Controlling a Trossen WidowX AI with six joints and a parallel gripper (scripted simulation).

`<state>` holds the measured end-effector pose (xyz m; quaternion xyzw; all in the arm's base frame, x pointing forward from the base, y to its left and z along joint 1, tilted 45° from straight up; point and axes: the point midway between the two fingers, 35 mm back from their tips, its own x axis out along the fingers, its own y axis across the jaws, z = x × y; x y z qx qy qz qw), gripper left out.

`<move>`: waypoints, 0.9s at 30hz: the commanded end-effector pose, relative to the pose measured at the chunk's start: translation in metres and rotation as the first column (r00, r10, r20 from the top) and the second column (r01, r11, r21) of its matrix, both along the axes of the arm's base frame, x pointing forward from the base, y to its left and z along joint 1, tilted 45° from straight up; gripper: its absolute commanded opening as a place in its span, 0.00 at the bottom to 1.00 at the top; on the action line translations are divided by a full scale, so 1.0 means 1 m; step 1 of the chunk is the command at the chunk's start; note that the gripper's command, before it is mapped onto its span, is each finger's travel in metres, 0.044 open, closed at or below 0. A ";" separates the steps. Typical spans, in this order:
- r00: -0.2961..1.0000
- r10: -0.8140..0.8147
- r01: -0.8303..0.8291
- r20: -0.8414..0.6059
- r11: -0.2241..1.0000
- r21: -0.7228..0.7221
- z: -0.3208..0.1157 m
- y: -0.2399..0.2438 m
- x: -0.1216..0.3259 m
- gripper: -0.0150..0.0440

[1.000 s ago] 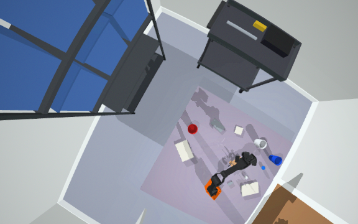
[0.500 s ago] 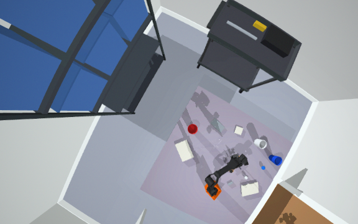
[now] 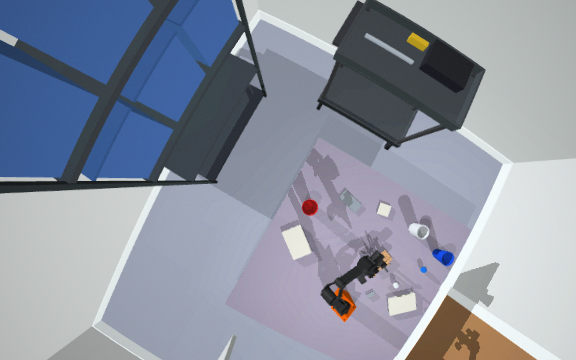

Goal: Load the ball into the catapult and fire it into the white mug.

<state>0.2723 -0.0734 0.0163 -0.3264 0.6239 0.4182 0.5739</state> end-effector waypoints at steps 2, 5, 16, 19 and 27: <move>0.998 0.058 -0.058 -0.020 0.998 -0.010 0.000 0.003 -0.009 0.25; 0.998 0.058 -0.058 -0.020 0.998 -0.010 -0.001 0.003 -0.008 0.25; 0.998 0.058 -0.058 -0.019 0.998 -0.010 -0.013 0.014 -0.003 0.25; 0.998 0.058 -0.058 -0.019 0.998 -0.009 -0.017 0.017 -0.001 0.25; 0.998 0.058 -0.058 -0.018 0.998 -0.009 -0.027 0.026 0.002 0.25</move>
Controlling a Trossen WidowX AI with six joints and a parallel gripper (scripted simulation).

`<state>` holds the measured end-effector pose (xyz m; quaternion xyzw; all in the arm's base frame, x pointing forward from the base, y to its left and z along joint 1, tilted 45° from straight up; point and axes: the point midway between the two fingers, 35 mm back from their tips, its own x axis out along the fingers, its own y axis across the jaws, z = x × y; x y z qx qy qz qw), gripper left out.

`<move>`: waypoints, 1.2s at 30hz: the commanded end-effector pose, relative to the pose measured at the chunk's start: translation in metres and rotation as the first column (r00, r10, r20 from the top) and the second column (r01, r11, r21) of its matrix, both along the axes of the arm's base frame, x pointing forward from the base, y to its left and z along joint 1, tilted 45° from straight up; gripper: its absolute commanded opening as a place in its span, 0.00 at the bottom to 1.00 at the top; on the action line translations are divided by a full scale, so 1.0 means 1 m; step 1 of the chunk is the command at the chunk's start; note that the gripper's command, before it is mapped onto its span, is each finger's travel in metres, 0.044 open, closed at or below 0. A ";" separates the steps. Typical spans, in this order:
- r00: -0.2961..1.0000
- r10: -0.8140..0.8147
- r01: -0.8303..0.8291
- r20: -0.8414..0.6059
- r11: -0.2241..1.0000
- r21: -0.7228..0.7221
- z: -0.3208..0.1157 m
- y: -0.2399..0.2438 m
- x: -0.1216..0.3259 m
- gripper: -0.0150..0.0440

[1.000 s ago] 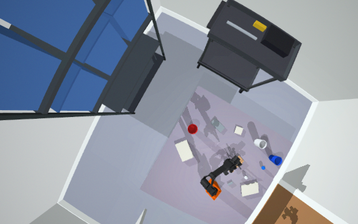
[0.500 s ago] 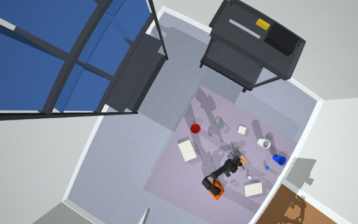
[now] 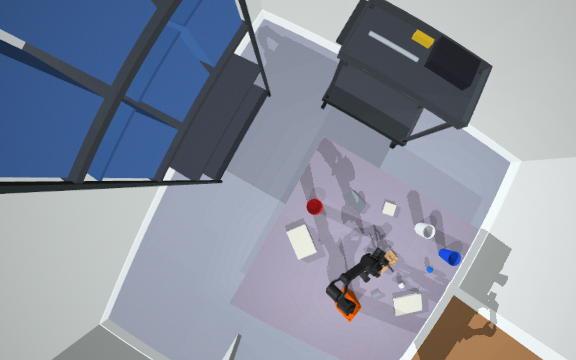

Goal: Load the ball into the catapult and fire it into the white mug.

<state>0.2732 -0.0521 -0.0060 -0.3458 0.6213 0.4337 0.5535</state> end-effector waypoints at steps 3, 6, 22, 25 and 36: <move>1.000 -0.003 0.003 -0.001 1.000 0.005 -0.008 0.008 0.002 0.25; 1.000 -0.003 0.003 -0.001 1.000 0.005 -0.011 0.011 0.003 0.25; 1.000 -0.003 0.003 -0.002 1.000 0.006 -0.031 0.029 0.007 0.25; 1.000 -0.003 0.003 -0.002 1.000 0.006 -0.034 0.032 0.007 0.25; 1.000 -0.003 0.003 -0.003 1.000 0.007 -0.047 0.045 0.008 0.25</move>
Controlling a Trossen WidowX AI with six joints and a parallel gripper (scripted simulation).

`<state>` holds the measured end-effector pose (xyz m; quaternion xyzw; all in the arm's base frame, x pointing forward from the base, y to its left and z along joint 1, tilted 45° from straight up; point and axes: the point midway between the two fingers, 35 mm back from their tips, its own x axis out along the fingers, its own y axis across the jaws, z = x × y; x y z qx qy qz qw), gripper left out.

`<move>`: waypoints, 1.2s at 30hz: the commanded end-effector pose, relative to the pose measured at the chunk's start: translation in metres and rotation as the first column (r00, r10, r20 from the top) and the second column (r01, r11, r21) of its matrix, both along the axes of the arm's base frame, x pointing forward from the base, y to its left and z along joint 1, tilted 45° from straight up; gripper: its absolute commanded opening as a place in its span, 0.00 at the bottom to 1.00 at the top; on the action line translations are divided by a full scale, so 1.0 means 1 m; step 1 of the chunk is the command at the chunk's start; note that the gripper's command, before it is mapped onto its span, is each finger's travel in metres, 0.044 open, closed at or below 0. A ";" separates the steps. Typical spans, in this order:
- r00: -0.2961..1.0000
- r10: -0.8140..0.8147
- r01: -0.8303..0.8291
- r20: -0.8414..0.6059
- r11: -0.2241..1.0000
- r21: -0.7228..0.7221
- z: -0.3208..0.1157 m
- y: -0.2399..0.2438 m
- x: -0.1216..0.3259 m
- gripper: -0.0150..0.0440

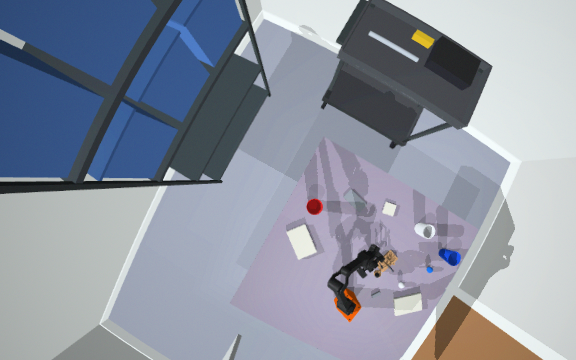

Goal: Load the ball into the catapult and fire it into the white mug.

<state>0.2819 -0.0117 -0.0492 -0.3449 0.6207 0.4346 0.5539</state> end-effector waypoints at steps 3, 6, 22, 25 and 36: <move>1.000 -0.003 0.003 -0.003 1.000 0.005 -0.008 0.008 0.000 0.25; 1.000 -0.003 0.003 -0.003 1.000 0.005 -0.011 0.011 0.000 0.25; 1.000 0.001 -0.001 0.005 1.000 -0.001 0.104 -0.027 0.006 0.25; 0.999 -0.017 0.017 0.031 1.000 -0.001 0.095 -0.025 0.014 0.30; 0.931 -0.348 0.339 0.113 0.937 0.090 0.090 -0.050 0.068 0.79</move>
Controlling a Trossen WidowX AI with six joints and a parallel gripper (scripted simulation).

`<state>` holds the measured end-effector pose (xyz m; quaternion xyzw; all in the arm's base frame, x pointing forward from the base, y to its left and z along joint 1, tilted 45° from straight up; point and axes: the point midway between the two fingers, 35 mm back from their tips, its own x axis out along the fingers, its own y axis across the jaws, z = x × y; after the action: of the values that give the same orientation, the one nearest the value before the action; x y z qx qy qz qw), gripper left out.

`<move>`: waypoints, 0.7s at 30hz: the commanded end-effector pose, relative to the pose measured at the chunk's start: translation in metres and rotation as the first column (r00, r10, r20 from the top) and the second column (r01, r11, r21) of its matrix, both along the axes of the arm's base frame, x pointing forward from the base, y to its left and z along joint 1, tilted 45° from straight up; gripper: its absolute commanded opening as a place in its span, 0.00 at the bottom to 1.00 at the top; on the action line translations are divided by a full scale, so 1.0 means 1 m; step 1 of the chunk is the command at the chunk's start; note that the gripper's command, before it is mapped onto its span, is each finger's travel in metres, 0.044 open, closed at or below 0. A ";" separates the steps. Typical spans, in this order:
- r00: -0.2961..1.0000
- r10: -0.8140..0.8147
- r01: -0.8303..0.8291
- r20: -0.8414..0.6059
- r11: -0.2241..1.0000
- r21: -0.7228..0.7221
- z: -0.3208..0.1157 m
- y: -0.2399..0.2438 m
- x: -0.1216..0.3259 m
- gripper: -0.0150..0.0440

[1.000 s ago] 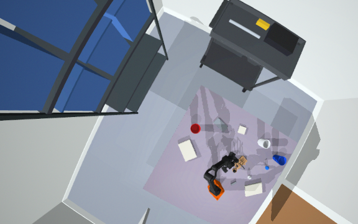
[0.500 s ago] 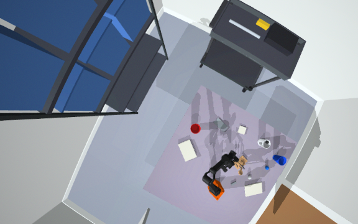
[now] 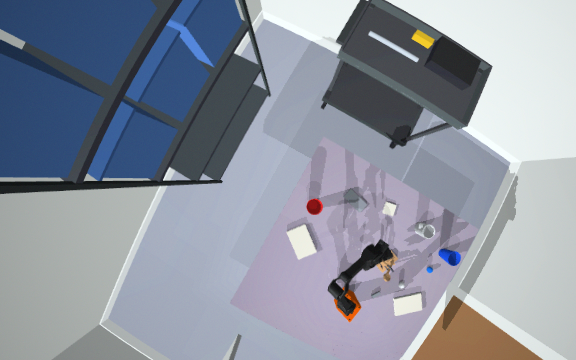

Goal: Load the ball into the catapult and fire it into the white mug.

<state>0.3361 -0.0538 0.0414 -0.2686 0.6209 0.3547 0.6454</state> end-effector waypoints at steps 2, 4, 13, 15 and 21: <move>0.988 -0.151 0.150 0.039 0.988 0.039 -0.002 -0.015 0.023 0.88; 0.975 -0.214 0.211 0.051 0.976 0.056 -0.003 -0.022 0.032 0.97; 0.872 -0.481 0.463 0.094 0.871 0.164 -0.007 -0.058 0.073 1.00; 0.839 -0.535 0.511 0.099 0.838 0.194 -0.008 -0.067 0.082 1.00; 0.723 -0.684 0.644 0.094 0.717 0.268 -0.011 -0.097 0.102 1.00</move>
<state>0.4301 -0.1370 0.0327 -0.0232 0.5789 0.1621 0.7988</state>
